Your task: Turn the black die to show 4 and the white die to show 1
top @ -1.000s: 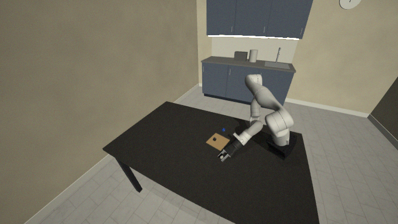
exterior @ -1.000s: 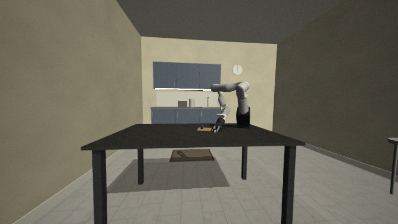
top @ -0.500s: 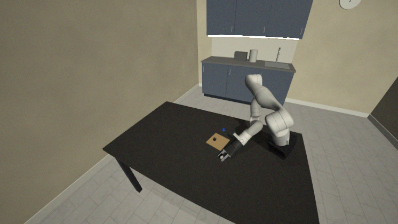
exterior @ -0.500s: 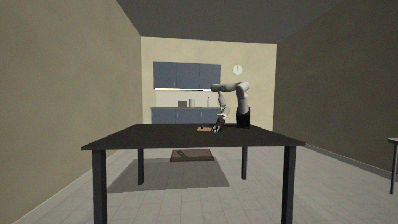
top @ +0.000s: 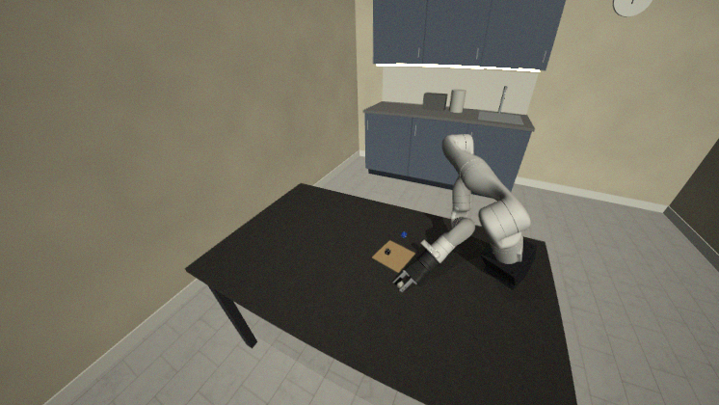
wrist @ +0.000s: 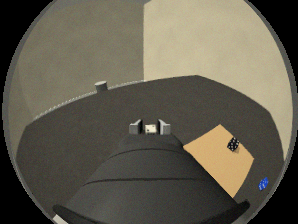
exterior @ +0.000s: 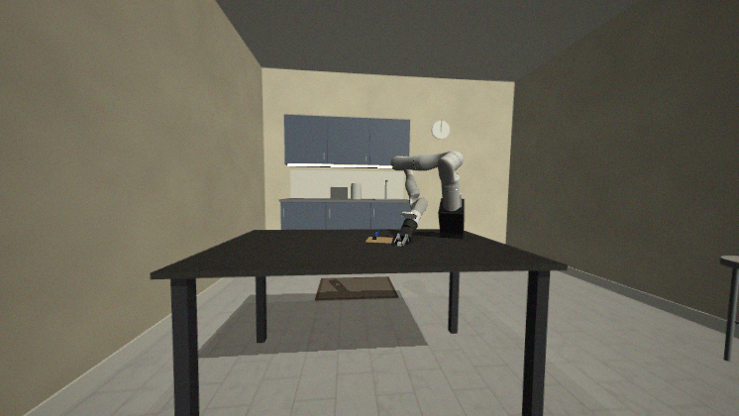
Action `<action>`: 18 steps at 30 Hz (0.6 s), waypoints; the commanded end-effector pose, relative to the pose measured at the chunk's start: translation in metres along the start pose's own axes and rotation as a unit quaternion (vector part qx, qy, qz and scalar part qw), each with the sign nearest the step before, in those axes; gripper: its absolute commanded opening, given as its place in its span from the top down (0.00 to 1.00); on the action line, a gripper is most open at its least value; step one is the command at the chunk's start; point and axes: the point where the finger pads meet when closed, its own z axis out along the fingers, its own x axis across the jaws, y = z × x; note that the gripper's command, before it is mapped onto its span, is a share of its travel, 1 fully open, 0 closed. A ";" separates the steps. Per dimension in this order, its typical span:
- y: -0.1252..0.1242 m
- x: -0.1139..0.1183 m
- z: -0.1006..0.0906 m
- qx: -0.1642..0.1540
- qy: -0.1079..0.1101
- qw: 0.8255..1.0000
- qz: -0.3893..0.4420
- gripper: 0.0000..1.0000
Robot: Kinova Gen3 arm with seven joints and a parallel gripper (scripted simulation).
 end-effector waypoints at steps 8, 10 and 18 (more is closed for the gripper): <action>0.000 0.000 -0.005 0.000 0.000 1.000 0.000 0.30; 0.000 0.000 -0.010 0.000 0.000 1.000 0.000 0.30; 0.000 0.000 -0.039 0.000 0.000 1.000 0.000 0.30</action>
